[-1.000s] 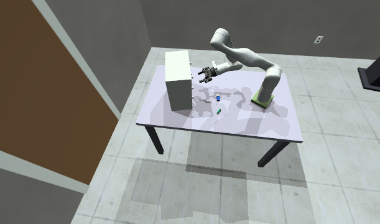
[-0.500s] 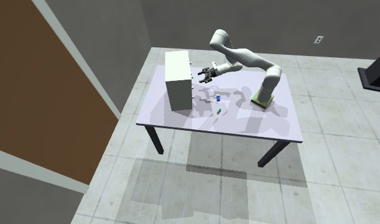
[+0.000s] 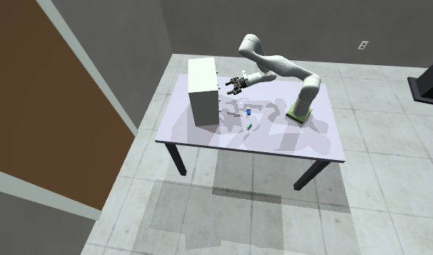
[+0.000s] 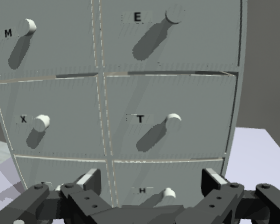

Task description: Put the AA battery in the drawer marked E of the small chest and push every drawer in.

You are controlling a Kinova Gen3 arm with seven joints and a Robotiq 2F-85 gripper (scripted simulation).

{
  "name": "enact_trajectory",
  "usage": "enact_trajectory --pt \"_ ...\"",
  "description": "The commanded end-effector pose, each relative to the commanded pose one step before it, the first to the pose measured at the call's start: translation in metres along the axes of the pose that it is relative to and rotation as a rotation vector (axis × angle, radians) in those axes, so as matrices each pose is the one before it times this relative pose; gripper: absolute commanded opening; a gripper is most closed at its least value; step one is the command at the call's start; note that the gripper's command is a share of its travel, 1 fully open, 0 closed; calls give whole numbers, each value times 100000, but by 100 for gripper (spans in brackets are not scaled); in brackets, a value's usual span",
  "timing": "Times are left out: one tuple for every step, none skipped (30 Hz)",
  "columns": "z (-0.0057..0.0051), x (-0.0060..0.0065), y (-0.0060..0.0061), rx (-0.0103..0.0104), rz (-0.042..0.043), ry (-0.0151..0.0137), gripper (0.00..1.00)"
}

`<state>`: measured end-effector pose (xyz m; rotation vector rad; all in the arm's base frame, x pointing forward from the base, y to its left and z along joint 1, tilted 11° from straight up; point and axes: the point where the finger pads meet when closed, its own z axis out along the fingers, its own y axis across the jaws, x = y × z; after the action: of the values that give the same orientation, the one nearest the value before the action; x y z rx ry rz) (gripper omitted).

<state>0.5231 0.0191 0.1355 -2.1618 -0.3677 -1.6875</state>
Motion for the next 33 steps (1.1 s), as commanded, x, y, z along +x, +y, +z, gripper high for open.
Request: enact_trajectory --pt "-11 47 28 -56 -32 125 100" --pt "0 0 0 0 0 4 100" --pt "0 0 0 0 0 2 100" --pt "0 0 0 0 0 1 100" --pt "0 0 0 0 0 0 100" --pt "0 0 0 0 0 0 100" --pt "0 0 0 0 0 0 100" --pt "0 -1 0 0 0 0 100" --pt "3 -8 0 0 0 0 100" --pt "7 -19 0 0 0 0 100" --pt "12 -33 0 0 0 0 100" --pt "17 -47 0 0 0 0 100" --pt "22 -61 0 0 0 0 100" --pt "26 -72 0 0 0 0 100" --pt "29 -80 0 0 0 0 100" --pt "30 -84 0 -1 0 0 100" --pt "31 -84 0 1 0 0 100" --pt "29 -80 0 0 0 0 100" --pt "26 -72 0 0 0 0 100" --pt "22 -61 0 0 0 0 100" --pt "17 -48 0 0 0 0 100" --pt "0 0 0 0 0 0 100" --pt "0 0 0 0 0 0 100" --pt "12 -34 0 0 0 0 100" --pt "7 -20 0 0 0 0 100" --pt "3 -8 0 0 0 0 100" --pt "0 -1 0 0 0 0 100" --pt "0 0 0 0 0 0 100" --pt "0 0 0 0 0 0 100" --pt "0 0 0 0 0 0 100" --pt "0 0 0 0 0 0 100" --pt "0 0 0 0 0 0 100" --pt "0 0 0 0 0 0 100"
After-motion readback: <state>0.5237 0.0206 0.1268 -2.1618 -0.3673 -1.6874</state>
